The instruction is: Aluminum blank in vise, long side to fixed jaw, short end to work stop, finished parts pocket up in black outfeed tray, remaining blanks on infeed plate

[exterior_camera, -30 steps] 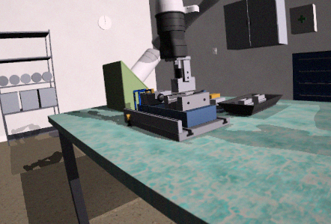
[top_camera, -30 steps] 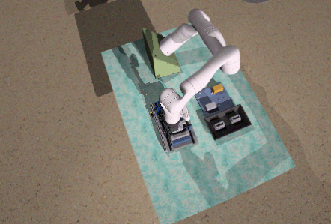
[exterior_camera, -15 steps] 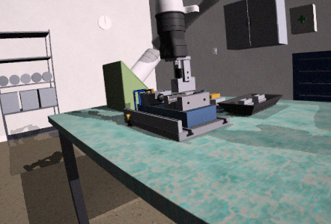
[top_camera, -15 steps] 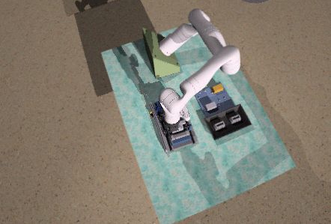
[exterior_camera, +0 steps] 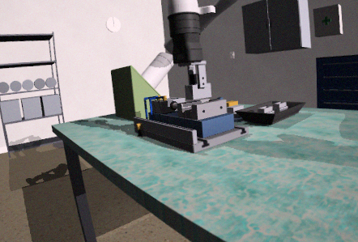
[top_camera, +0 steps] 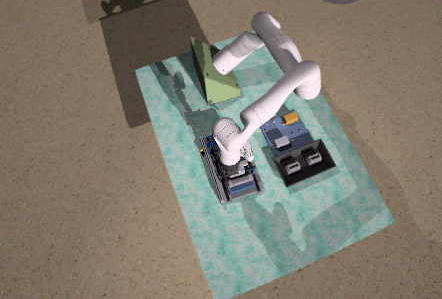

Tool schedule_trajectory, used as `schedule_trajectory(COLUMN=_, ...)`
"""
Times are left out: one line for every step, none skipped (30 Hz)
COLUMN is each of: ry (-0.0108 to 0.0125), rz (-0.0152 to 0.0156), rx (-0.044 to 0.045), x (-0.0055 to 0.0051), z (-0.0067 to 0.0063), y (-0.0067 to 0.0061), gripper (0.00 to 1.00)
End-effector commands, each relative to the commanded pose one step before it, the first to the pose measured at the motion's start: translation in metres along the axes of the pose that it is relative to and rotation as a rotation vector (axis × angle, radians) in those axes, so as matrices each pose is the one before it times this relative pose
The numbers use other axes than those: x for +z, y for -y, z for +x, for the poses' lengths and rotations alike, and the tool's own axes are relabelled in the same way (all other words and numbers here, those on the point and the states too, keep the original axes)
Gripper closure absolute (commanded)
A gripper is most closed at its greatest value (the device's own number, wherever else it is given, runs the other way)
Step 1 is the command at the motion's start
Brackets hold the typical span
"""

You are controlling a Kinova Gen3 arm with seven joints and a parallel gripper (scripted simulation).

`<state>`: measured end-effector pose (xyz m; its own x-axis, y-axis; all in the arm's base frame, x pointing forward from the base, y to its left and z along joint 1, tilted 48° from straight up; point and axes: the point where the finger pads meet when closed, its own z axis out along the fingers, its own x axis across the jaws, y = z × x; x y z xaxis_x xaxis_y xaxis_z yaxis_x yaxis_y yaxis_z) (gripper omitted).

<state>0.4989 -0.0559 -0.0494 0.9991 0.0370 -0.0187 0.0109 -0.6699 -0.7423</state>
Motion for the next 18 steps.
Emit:
schedule_trajectory(ry=-0.00348, rz=0.00034, rx=-0.00484, x=0.00163, z=0.00103, y=0.00016, gripper=1.0)
schedule_trajectory(ry=0.0, rz=-0.00001, rx=-0.00029, x=0.00004, z=0.00004, y=0.00002, gripper=1.0)
schedule_trajectory(ry=0.0, rz=-0.00001, rx=-0.00033, x=0.00005, z=0.00004, y=0.00002, gripper=1.0)
schedule_trajectory(ry=0.0, rz=-0.00001, rx=-0.00037, x=0.00005, z=0.00005, y=0.00003, gripper=1.0)
schedule_trajectory(ry=0.0, rz=-0.00001, rx=-0.0004, x=0.00006, z=0.00005, y=0.00003, gripper=1.0)
schedule_trajectory(ry=0.0, rz=-0.00001, rx=-0.00044, x=0.00007, z=0.00006, y=0.00003, gripper=1.0)
schedule_trajectory(ry=0.0, rz=-0.00002, rx=-0.00048, x=0.00007, z=0.00006, y=0.00004, gripper=1.0)
schedule_trajectory(ry=0.0, rz=-0.00002, rx=-0.00051, x=0.00008, z=0.00007, y=0.00004, gripper=1.0)
schedule_trajectory(ry=0.0, rz=-0.00002, rx=-0.00055, x=0.00008, z=0.00007, y=0.00004, gripper=1.0)
schedule_trajectory(ry=0.0, rz=-0.00002, rx=-0.00058, x=0.00009, z=0.00008, y=0.00004, gripper=1.0)
schedule_trajectory(ry=0.0, rz=-0.00002, rx=-0.00061, x=0.00009, z=0.00008, y=0.00004, gripper=1.0)
schedule_trajectory(ry=0.0, rz=0.0, rx=0.0, x=0.0, z=0.0, y=0.0, gripper=1.0)
schedule_trajectory(ry=0.0, rz=0.0, rx=0.0, x=0.0, z=0.0, y=0.0, gripper=1.0)
schedule_trajectory(ry=0.0, rz=-0.00002, rx=-0.00064, x=0.00009, z=0.00009, y=0.00005, gripper=1.0)
schedule_trajectory(ry=0.0, rz=-0.00002, rx=-0.00066, x=0.0001, z=0.00009, y=0.00005, gripper=1.0)
schedule_trajectory(ry=0.0, rz=-0.00002, rx=-0.00068, x=0.0001, z=0.00009, y=0.00005, gripper=1.0)
schedule_trajectory(ry=0.0, rz=-0.00002, rx=-0.0007, x=0.0001, z=0.00009, y=0.00005, gripper=1.0)
schedule_trajectory(ry=0.0, rz=-0.00002, rx=-0.00072, x=0.00011, z=0.0001, y=0.00005, gripper=1.0)
